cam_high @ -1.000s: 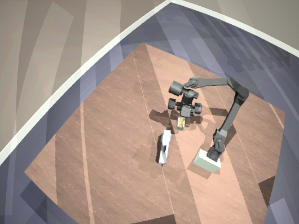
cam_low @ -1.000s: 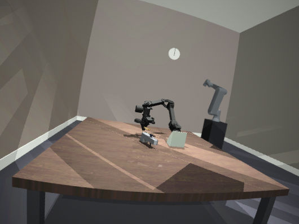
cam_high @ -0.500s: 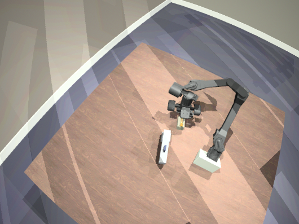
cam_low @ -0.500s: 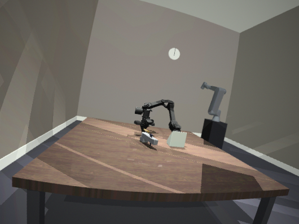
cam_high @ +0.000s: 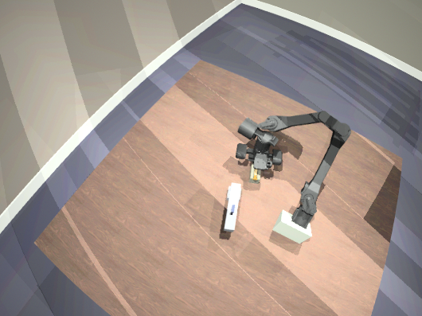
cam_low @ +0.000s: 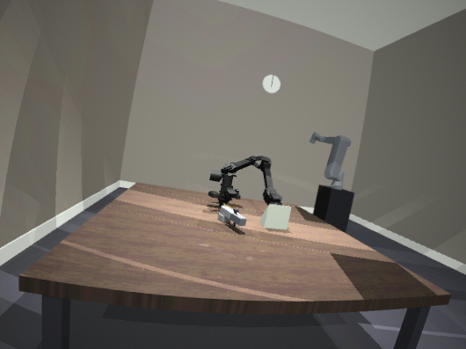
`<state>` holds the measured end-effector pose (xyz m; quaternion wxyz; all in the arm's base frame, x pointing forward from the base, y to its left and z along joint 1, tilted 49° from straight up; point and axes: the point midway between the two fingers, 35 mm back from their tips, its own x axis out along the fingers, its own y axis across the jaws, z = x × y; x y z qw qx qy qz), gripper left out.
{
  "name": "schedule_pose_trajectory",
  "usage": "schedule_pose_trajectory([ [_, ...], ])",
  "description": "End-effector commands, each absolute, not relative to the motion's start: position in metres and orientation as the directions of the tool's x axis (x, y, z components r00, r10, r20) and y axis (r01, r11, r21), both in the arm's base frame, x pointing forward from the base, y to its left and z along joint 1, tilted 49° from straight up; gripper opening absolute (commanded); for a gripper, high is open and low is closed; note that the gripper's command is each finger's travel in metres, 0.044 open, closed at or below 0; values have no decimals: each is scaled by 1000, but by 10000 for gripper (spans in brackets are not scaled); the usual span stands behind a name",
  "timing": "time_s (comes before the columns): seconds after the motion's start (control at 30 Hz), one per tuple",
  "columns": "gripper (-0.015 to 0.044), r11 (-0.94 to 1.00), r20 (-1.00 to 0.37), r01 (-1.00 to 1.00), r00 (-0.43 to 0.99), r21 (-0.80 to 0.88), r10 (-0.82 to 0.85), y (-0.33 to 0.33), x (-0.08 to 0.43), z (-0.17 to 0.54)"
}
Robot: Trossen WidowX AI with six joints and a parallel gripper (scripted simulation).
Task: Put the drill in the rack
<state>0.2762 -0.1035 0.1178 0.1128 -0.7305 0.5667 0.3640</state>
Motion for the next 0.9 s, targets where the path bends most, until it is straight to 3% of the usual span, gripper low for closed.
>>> schedule_pose_trajectory([
  [0.0,0,-333,-658,-908,91,253,-747,-108,276,114],
  [0.87,0,-333,-658,-908,91,253,-747,-111,275,111],
])
